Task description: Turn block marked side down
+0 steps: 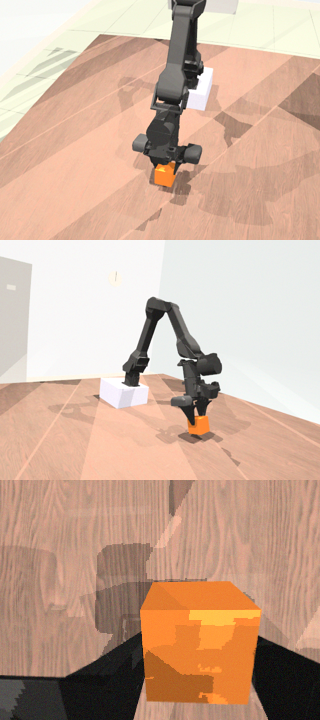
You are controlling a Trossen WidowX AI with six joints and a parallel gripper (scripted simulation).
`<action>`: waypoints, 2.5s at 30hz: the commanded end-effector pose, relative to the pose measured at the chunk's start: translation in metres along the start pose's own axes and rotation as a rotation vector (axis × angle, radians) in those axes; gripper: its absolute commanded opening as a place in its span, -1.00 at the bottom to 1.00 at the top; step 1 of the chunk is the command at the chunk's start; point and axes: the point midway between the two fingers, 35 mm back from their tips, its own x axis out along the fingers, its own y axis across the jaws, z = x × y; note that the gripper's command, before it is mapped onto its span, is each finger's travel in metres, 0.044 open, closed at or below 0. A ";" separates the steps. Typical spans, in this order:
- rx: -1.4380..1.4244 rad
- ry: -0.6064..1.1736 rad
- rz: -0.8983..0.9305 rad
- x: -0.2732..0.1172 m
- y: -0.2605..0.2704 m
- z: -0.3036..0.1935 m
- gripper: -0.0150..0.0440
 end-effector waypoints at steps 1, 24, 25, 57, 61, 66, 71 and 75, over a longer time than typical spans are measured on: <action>0.004 -0.060 -0.005 -0.003 -0.001 0.002 -0.49; 0.001 -0.325 -0.006 0.018 -0.001 0.001 -0.49; 0.001 -0.339 -0.006 0.020 -0.001 0.001 -0.49; 0.005 -0.724 -0.004 0.019 -0.001 -0.015 -0.49; 0.005 -0.724 -0.004 0.019 -0.001 -0.015 -0.49; 0.005 -0.724 -0.004 0.019 -0.001 -0.015 -0.49; 0.005 -0.724 -0.004 0.019 -0.001 -0.015 -0.31; 0.005 -0.724 -0.004 0.019 -0.001 -0.015 0.04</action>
